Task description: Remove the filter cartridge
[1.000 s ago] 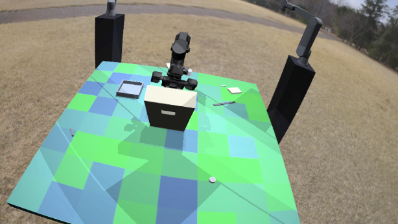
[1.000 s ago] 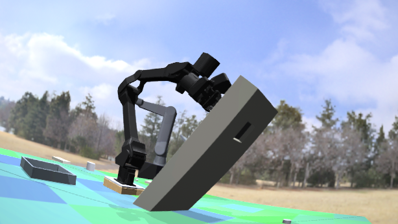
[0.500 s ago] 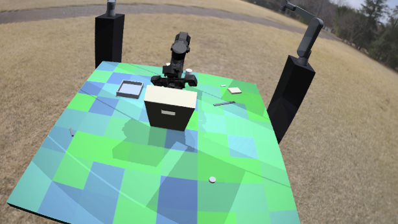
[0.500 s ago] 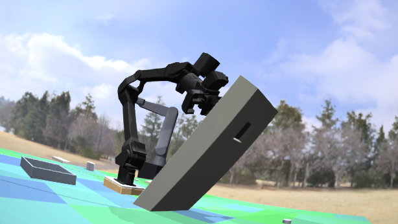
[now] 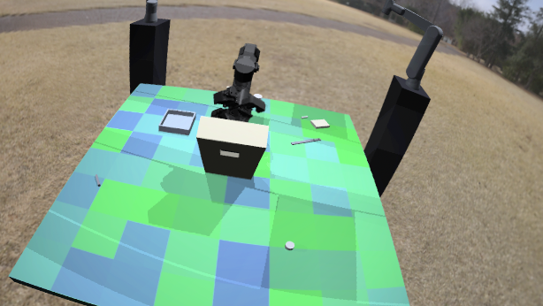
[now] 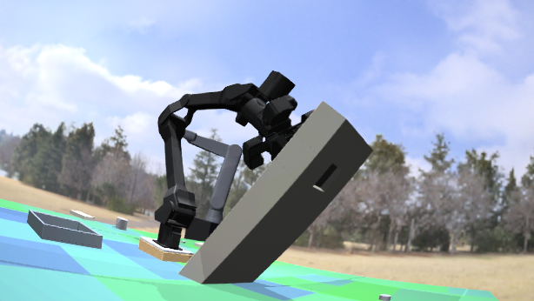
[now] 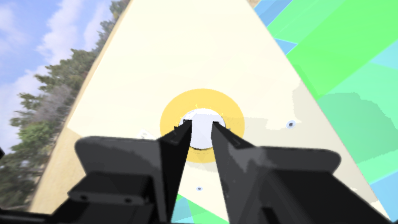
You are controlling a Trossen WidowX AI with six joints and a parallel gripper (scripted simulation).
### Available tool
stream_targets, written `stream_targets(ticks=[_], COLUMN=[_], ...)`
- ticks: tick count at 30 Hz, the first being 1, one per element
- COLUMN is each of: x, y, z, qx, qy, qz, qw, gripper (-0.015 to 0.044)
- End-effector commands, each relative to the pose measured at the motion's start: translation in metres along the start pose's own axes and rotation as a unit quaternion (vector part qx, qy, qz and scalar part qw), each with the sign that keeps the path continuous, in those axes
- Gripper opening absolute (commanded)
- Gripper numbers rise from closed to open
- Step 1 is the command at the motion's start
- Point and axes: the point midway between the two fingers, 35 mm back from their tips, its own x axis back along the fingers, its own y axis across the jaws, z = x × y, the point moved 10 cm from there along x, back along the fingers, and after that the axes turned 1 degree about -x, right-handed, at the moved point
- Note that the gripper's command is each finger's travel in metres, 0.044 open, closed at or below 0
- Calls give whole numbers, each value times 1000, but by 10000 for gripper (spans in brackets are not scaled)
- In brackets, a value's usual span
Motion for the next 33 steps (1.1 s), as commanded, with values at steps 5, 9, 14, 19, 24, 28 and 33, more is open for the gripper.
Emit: stream_targets(ticks=[5,9,14,19,24,28,33], x=[-8,-8,-8,-8,-8,-8,-8], y=[1,1,1,1,1,1,1], z=[0,0,0,0,0,0,0], qx=[-10,0,0,0,0,0,0], qy=[3,3,3,3,3,3,3], qz=[0,0,0,0,0,0,0], qw=[1000,1000,1000,1000,1000,1000,1000], gripper=[0,0,0,0,0,0,0])
